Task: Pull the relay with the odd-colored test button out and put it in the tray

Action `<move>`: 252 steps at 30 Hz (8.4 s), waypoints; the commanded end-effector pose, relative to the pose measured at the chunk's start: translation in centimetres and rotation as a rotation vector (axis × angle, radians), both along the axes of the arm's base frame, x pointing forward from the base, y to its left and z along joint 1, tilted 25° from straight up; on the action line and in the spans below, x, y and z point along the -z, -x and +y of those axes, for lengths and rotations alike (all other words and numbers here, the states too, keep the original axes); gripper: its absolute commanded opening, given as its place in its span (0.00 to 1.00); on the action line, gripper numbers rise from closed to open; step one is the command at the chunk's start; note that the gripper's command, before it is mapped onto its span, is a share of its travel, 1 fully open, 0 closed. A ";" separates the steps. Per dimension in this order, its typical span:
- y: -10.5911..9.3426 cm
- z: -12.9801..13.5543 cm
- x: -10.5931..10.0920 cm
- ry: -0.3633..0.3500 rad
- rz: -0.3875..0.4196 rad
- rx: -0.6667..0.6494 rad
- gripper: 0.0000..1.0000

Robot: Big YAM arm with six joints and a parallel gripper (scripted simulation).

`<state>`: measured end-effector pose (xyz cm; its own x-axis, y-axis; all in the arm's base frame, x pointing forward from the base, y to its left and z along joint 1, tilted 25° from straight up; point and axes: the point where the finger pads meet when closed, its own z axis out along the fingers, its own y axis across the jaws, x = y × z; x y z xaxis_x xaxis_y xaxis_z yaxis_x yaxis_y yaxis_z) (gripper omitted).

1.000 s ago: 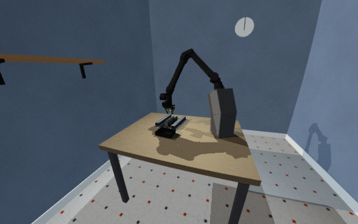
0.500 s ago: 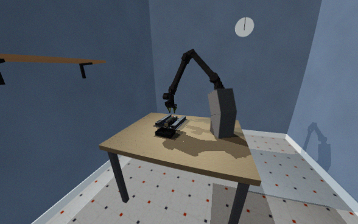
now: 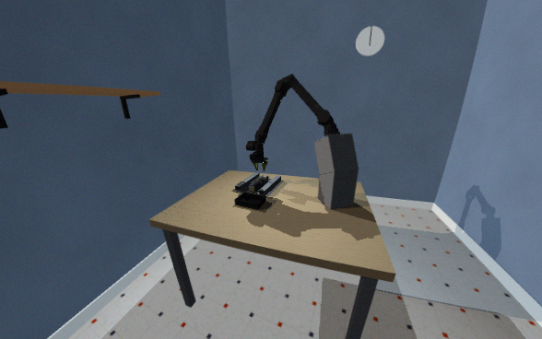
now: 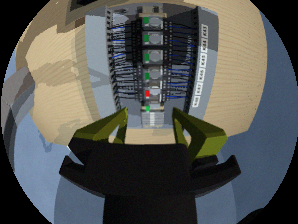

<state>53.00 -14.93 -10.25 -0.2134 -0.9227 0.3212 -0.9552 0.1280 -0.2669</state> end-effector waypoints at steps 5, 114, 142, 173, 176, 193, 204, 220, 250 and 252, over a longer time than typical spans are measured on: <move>-1.2 1.2 -1.4 0.003 -0.027 -0.033 0.59; -2.7 -0.5 1.5 0.005 -0.037 -0.030 0.59; -2.6 -0.2 1.5 0.004 -0.032 -0.031 0.59; -2.4 -0.4 1.6 0.003 -0.029 -0.024 0.59; -2.4 -0.4 1.6 0.003 -0.029 -0.024 0.59; -2.5 -0.8 2.8 0.002 -0.023 -0.022 0.59; -2.7 -2.2 4.4 0.003 -0.022 -0.011 0.59; -2.9 -2.8 5.9 0.003 -0.020 -0.010 0.59; -3.6 -2.4 4.4 0.007 -0.043 -0.017 0.59; -3.6 -2.4 4.4 0.007 -0.043 -0.017 0.59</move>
<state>54.82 -17.23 -16.84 -0.2081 -0.9238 0.3214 -0.9568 0.1240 -0.2630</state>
